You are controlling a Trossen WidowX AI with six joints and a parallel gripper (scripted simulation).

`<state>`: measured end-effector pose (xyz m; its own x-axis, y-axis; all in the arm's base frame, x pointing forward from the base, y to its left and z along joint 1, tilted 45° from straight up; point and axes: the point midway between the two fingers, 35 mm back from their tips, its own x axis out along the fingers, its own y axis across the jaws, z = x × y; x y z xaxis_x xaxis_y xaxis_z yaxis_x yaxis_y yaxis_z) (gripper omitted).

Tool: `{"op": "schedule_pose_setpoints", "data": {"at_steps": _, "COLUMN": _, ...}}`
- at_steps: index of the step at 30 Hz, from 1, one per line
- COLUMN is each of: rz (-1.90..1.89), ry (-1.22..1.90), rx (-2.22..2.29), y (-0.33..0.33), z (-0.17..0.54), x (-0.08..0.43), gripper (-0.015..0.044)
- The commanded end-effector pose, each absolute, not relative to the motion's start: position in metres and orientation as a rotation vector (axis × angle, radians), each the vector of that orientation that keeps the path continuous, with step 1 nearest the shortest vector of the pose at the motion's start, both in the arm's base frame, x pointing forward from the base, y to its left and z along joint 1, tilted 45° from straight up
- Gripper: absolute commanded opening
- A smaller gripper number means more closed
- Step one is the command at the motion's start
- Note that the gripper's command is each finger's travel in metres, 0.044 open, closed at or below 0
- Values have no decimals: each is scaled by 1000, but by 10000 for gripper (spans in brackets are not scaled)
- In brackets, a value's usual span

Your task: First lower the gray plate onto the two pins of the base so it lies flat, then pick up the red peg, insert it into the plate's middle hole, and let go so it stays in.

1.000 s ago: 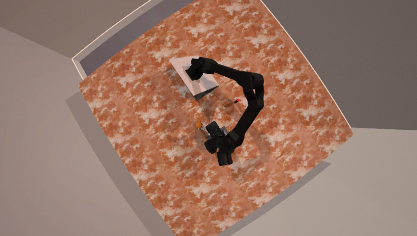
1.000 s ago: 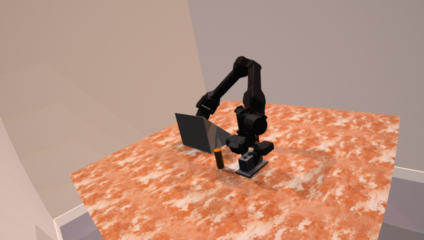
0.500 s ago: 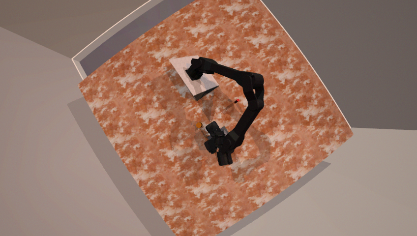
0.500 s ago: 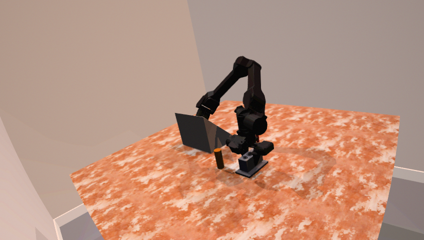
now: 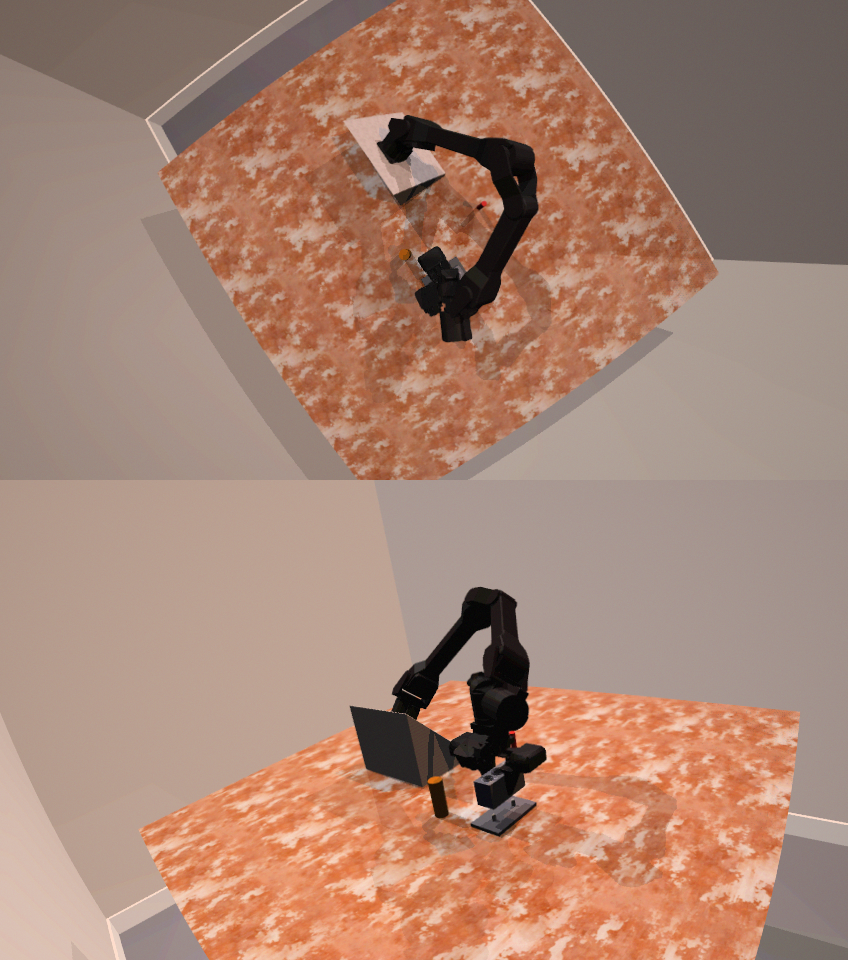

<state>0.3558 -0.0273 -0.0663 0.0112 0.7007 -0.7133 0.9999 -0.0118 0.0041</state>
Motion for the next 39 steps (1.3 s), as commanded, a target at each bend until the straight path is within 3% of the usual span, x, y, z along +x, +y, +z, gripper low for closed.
{"op": "schedule_pose_setpoints", "data": {"at_steps": 1, "rz": -736, "ry": 1739, "rx": 1760, "y": -32, "z": -62, "x": 356, "gripper": 0}}
{"op": "schedule_pose_setpoints", "data": {"at_steps": 39, "rz": -735, "ry": 1739, "rx": 1761, "y": -20, "z": -73, "x": 356, "gripper": 0}}
